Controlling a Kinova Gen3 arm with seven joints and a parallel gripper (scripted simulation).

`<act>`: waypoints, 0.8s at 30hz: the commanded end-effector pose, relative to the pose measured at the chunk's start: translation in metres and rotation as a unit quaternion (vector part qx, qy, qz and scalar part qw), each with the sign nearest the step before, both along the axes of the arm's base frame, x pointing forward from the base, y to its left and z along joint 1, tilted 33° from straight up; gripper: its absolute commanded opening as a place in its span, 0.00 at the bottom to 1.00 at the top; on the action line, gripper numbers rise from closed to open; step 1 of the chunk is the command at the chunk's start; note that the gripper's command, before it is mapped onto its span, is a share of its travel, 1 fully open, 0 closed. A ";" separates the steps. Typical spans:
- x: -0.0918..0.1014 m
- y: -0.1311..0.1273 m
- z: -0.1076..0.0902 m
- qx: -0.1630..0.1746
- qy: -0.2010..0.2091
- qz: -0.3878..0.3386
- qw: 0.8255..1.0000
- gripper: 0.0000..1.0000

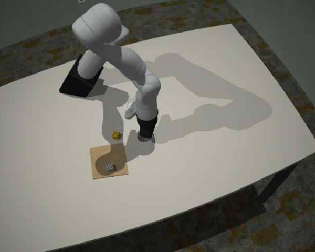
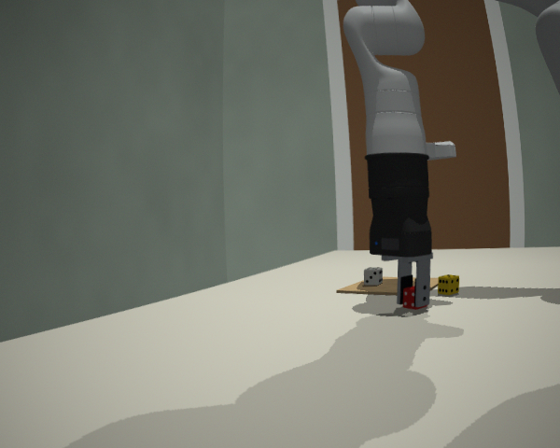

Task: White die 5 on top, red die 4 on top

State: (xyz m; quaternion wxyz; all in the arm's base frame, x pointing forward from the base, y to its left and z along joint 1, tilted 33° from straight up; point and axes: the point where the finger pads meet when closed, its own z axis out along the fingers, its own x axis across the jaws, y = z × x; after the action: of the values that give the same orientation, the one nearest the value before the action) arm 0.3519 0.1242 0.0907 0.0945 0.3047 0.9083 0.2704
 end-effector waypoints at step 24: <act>-0.012 -0.016 0.026 -0.002 0.001 -0.002 1.000 0.49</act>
State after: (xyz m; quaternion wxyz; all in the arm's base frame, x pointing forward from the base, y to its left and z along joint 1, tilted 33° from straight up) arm 0.3399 0.1158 0.1120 0.0917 0.3062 0.9081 0.2707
